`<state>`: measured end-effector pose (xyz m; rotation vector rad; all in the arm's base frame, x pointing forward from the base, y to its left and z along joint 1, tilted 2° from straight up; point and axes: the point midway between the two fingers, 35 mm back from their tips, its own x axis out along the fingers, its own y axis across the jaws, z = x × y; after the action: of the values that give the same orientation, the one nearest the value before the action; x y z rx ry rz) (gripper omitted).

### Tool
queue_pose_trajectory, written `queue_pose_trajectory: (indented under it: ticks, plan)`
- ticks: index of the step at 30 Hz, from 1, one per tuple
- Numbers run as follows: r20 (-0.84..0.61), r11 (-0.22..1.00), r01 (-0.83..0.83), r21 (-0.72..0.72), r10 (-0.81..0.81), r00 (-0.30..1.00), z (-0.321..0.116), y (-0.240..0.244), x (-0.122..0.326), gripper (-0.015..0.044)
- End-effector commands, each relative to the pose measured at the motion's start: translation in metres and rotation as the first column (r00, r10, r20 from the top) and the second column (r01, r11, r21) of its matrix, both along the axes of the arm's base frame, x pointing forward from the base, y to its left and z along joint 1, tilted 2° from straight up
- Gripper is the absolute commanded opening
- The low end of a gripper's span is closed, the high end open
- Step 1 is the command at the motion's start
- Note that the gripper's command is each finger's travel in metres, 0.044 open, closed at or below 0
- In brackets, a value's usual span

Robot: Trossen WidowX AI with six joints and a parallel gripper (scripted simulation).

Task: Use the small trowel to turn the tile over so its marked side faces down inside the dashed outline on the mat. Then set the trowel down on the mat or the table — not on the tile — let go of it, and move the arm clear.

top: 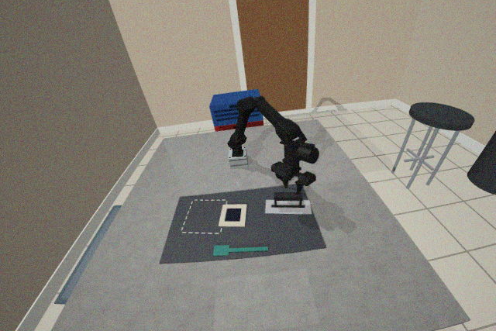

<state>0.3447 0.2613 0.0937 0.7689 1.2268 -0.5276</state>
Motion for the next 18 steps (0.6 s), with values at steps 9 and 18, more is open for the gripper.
queue_pose_trajectory:
  ticks: [9, 18]
  plan:
    - [0.088, 0.921, -0.351, -0.166, 0.368, 0.926, -0.011, 0.001, -0.003, 0.03]
    - [0.094, 0.766, -0.561, -0.314, 0.613, 0.784, -0.017, 0.001, -0.007, 0.03]
